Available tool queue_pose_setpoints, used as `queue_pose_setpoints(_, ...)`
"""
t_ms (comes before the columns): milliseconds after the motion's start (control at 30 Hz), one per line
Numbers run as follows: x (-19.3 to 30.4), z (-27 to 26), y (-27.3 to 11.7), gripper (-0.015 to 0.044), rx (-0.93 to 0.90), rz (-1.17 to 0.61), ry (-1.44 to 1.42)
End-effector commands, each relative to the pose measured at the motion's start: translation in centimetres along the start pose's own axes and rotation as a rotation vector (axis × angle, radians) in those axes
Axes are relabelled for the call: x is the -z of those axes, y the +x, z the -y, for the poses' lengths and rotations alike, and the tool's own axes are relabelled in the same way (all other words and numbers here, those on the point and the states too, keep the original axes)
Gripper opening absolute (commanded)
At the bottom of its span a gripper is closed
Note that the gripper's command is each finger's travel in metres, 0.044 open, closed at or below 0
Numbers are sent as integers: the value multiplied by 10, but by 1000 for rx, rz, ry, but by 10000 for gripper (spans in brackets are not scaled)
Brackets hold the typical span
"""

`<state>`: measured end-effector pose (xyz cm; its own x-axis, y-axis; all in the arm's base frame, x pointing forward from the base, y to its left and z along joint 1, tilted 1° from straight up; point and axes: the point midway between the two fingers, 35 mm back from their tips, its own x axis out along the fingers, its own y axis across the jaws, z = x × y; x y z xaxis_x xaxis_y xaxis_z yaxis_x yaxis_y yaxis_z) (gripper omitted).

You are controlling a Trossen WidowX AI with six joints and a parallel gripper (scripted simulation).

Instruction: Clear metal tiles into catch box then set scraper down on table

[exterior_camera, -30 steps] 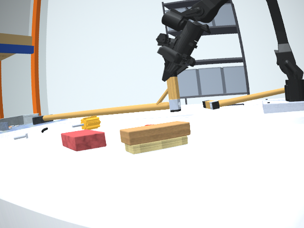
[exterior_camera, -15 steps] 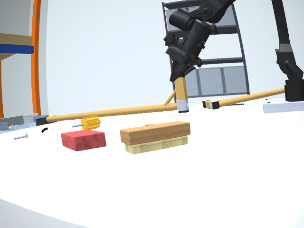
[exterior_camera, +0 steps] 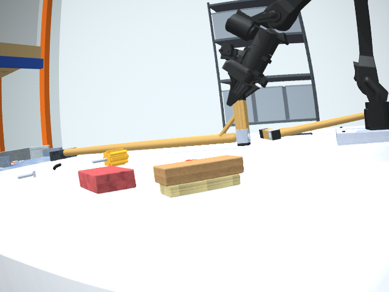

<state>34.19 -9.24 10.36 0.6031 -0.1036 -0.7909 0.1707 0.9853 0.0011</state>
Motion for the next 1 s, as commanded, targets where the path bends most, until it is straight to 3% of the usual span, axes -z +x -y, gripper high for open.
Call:
queue_pose_setpoints(0, 4, -1, -5, 0, -2, 16, -5)
queue_pose_setpoints(567, 1, 0, -9, 440, 0, 0, 0)
queue_pose_setpoints(967, 1, 0, -39, 440, 0, -2, 0)
